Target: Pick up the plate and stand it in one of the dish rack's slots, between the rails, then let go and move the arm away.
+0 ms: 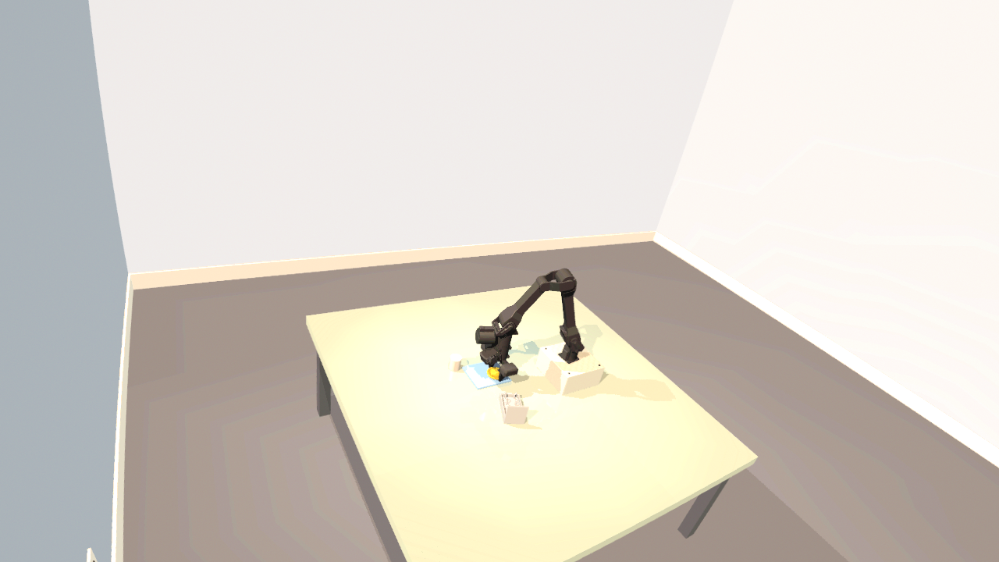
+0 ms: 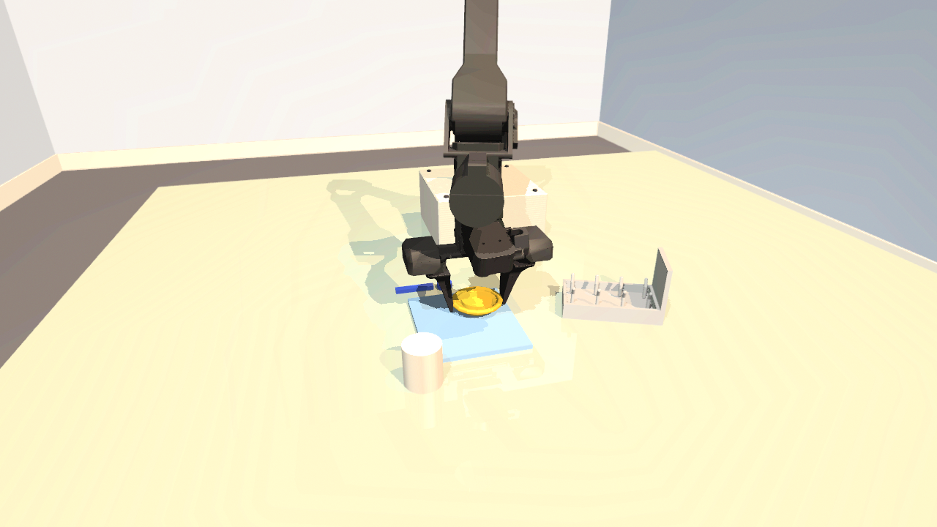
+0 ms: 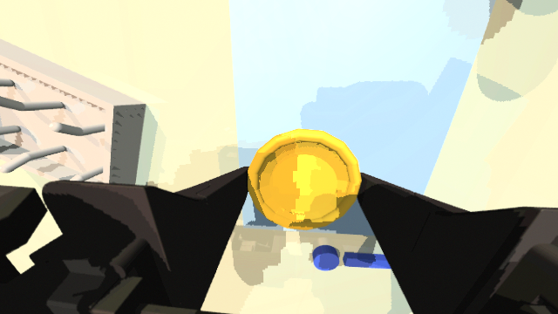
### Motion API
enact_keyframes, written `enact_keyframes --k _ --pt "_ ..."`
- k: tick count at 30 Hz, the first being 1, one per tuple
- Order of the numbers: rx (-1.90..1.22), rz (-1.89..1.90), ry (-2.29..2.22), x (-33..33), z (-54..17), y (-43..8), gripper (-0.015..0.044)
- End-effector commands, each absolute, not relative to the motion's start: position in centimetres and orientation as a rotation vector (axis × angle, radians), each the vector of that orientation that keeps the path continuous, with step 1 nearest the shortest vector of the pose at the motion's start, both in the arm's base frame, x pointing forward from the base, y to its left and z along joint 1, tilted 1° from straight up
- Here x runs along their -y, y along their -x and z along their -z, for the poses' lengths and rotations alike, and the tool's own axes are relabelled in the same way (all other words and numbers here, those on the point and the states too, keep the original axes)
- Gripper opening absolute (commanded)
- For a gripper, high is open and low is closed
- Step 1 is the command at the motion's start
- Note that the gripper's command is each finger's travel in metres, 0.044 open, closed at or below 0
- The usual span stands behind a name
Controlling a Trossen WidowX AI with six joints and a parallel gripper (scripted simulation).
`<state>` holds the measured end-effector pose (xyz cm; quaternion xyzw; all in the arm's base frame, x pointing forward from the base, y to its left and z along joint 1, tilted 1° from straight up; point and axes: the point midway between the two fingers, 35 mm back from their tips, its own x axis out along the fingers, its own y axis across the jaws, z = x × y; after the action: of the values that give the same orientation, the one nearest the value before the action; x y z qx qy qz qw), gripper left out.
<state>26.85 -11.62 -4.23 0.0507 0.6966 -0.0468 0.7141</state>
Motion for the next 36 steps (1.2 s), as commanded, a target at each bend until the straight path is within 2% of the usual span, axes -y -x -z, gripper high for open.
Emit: enact_keyframes --k 1,8,27,36 --pt "-1.542 0.105 -0.116 11.8 3.0 -27.2 0.0174" --pt "-1.542 0.106 -0.115 12.2 -1.1 -27.9 0.0" --pt "-1.541 0.106 -0.115 12.4 -11.3 -27.9 0.0" --pt "-1.54 0.122 -0.132 11.8 -13.0 -27.7 0.0"
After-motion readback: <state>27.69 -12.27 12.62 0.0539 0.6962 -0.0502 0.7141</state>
